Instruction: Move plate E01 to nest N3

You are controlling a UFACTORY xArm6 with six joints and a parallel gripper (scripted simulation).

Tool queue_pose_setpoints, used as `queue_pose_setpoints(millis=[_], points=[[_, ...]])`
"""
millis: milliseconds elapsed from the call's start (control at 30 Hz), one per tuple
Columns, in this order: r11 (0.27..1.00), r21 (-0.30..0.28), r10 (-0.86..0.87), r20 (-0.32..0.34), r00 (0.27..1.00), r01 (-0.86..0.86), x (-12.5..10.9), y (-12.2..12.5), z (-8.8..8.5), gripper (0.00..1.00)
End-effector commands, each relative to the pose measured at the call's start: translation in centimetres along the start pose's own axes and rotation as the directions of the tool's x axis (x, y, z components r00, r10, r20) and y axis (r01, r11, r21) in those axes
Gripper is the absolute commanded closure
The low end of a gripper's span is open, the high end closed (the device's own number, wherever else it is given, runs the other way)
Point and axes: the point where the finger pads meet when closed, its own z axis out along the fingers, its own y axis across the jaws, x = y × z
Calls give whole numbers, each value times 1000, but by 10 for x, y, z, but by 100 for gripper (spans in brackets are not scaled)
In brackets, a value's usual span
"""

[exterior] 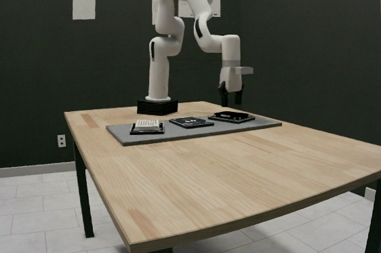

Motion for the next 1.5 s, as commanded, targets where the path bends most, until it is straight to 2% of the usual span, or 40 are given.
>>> queue_pose_setpoints(millis=[0,233,633,1467], points=[[1000,0,0,-4,1000,0,2,0,6,0],[1000,0,0,-4,1000,0,2,0,17,0],[1000,0,0,-4,1000,0,2,0,17,0],[1000,0,0,-4,1000,0,2,0,31,0]])
